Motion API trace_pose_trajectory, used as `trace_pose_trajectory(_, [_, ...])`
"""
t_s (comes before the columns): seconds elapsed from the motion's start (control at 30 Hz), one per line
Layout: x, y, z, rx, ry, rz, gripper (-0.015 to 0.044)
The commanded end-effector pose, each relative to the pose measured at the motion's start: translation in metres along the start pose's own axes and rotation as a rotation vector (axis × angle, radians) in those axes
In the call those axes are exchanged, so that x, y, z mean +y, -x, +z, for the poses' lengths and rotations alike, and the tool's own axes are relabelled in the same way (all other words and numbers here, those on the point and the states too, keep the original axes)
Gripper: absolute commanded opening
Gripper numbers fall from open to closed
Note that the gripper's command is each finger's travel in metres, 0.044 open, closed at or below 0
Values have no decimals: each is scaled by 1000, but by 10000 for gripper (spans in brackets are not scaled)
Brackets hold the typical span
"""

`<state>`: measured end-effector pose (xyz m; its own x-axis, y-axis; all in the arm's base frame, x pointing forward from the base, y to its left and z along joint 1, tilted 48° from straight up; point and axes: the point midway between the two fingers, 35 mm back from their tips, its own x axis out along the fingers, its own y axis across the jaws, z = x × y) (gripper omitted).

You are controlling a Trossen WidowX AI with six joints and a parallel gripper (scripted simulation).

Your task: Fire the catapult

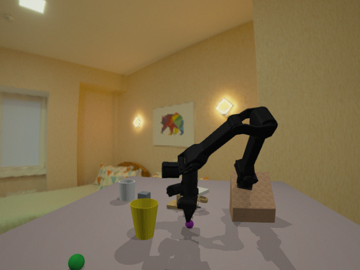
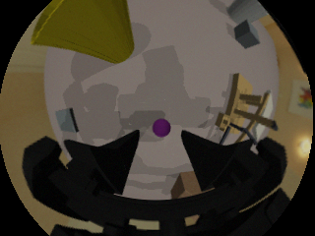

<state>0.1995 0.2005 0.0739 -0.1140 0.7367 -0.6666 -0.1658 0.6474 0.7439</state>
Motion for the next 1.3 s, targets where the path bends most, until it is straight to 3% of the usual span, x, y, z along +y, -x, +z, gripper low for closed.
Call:
trace_pose_trajectory(0.0, [-3, -8, -2, 8, -12, -8, 300])
trace_pose_trajectory(0.53, [-3, -32, -3, 7, -13, -4, 300])
trace_pose_trajectory(0.7, [-3, -32, -3, 7, -13, -4, 169])
trace_pose_trajectory(0.97, [-3, -32, -3, 7, -13, -4, 115])
trace_pose_trajectory(1.13, [-6, -20, 8, -48, 40, -24, 0])
trace_pose_trajectory(1.27, [-8, -7, 11, -41, 36, -33, 0])
